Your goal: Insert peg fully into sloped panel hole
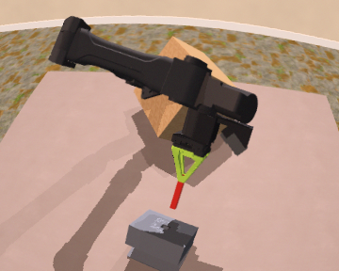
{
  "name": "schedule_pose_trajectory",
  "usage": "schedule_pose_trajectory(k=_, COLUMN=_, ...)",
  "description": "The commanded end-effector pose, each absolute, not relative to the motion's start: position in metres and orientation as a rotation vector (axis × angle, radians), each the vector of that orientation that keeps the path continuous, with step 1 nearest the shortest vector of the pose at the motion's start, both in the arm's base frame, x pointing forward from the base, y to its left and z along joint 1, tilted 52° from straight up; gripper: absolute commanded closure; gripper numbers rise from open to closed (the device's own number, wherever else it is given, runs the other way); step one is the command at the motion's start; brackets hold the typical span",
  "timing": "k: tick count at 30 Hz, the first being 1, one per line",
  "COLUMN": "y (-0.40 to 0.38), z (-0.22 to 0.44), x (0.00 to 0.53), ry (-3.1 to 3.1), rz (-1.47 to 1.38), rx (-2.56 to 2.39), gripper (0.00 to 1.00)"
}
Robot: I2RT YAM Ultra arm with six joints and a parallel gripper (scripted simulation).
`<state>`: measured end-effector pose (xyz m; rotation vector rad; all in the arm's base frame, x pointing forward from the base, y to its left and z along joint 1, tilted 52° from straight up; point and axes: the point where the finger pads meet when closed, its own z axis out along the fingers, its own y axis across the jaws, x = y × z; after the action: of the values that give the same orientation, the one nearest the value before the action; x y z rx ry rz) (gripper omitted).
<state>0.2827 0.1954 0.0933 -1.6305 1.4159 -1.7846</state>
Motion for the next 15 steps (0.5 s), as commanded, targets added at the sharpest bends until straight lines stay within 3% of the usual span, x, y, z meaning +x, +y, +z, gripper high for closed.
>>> schedule_pose_trajectory(k=1, y=0.1999, z=0.1015, x=0.2825, ry=1.393, rz=-1.761, rx=-1.597, gripper=1.00)
schedule_pose_trajectory(k=15, y=0.1983, z=0.1016, x=0.2868, ry=1.393, rz=-1.761, rx=-1.597, gripper=1.00)
